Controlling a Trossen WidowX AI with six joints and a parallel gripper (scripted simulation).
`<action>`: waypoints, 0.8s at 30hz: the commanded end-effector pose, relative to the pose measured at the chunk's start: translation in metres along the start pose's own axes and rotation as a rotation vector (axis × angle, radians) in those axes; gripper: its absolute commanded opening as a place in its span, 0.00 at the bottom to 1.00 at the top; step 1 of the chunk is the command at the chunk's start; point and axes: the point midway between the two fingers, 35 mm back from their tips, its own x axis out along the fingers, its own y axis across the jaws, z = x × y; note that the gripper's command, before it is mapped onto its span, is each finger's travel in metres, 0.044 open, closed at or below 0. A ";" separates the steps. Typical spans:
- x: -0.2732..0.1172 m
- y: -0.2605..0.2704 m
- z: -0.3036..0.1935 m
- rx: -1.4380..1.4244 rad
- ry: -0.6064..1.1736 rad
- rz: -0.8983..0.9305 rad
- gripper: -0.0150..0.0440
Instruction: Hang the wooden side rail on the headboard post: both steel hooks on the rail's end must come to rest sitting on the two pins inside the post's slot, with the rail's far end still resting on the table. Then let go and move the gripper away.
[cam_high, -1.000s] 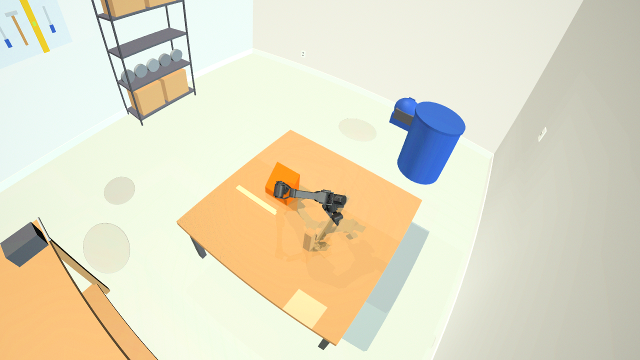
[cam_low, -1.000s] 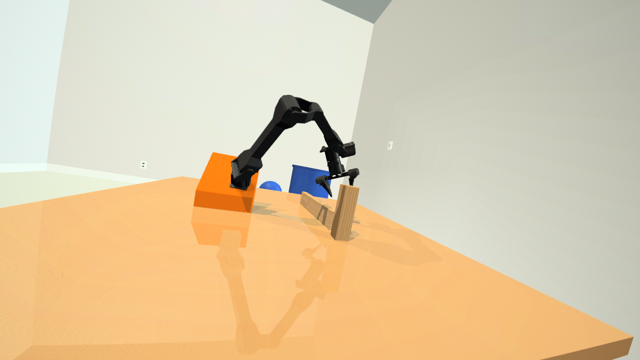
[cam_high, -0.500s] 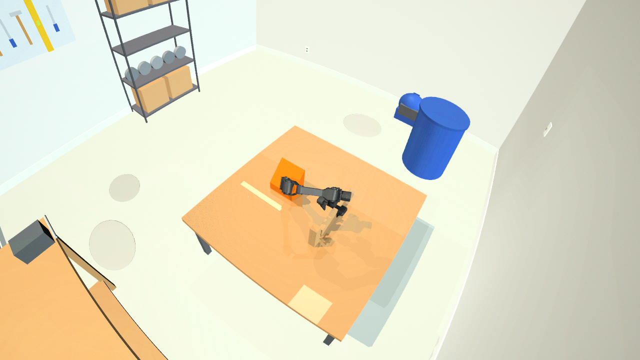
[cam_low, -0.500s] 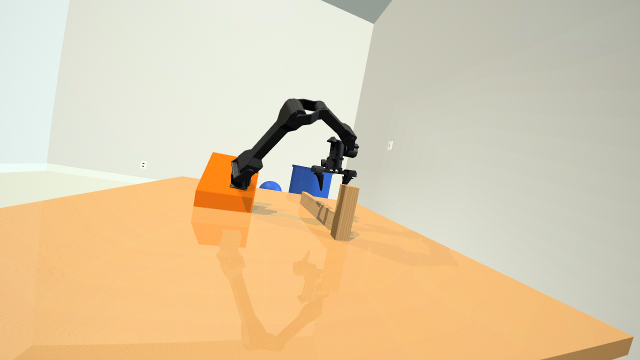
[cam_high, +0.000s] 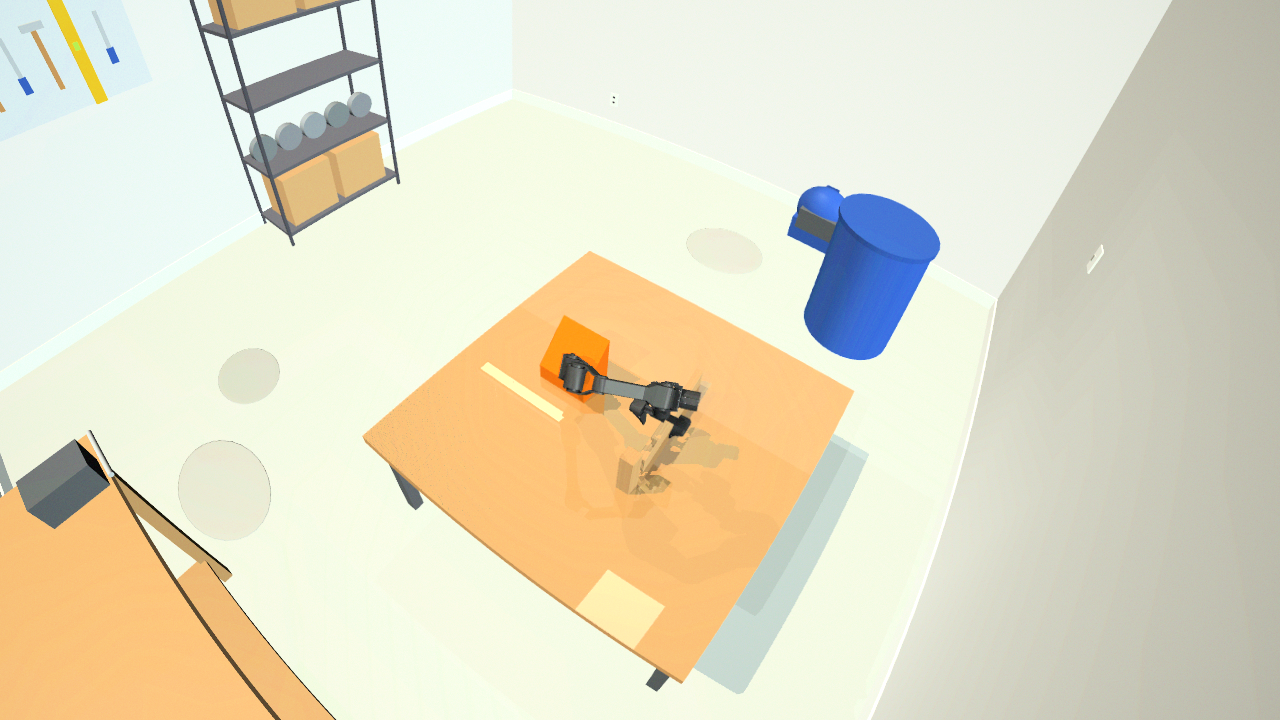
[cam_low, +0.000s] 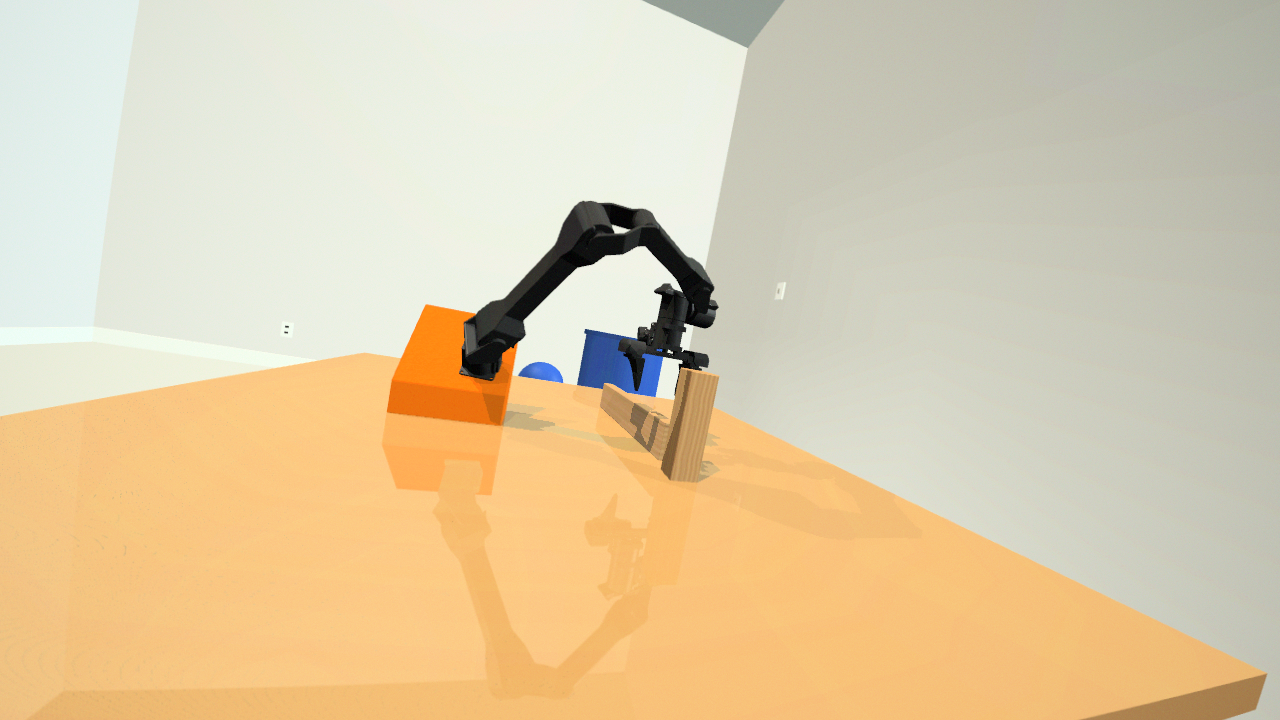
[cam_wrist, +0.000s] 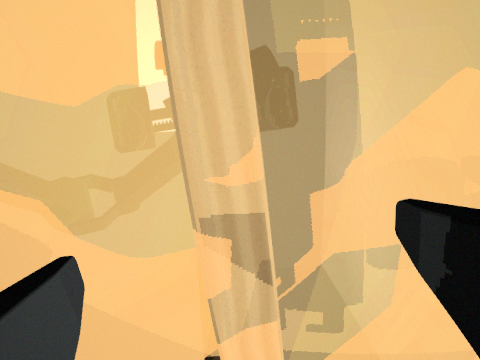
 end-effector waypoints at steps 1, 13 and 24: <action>0.009 0.000 0.000 -0.005 0.004 -0.002 1.00; 0.032 -0.001 0.000 -0.004 0.004 -0.003 1.00; 0.050 -0.002 0.000 -0.004 0.003 -0.003 1.00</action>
